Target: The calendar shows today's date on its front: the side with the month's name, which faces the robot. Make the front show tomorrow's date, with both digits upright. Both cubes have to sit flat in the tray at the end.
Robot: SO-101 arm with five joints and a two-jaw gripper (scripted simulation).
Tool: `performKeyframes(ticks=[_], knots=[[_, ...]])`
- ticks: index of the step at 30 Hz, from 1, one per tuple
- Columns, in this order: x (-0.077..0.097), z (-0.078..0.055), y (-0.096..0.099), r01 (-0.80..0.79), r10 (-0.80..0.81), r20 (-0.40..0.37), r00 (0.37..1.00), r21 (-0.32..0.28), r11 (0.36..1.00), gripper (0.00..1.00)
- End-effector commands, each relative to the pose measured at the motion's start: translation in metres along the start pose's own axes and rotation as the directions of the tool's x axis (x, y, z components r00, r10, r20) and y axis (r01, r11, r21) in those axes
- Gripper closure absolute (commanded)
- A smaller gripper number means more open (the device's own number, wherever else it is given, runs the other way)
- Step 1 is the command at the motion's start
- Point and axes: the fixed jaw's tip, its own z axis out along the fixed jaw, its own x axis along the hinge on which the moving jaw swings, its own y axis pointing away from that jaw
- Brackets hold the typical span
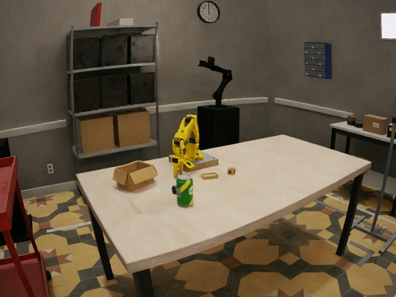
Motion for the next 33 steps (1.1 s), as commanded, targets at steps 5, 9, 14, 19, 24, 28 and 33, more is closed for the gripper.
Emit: performKeyframes(ticks=[5,9,14,19,24,28,33], knots=[[0.001,0.001,0.001,0.003,-0.003,0.000,1.000,-0.015,1.000,1.00],[0.001,0.000,0.001,0.003,-0.003,0.000,1.000,-0.015,1.000,1.00],[0.001,-0.005,0.001,0.003,-0.003,0.000,1.000,-0.015,1.000,1.00],[0.001,-0.018,0.000,0.003,-0.003,0.000,1.000,-0.015,1.000,1.00],[0.001,-0.027,0.000,0.003,-0.003,0.000,1.000,-0.015,1.000,1.00],[0.001,-0.038,0.001,0.003,-0.003,0.000,1.000,-0.015,1.000,1.00],[0.001,-0.047,0.002,0.003,-0.003,0.000,1.000,-0.015,1.000,1.00]])
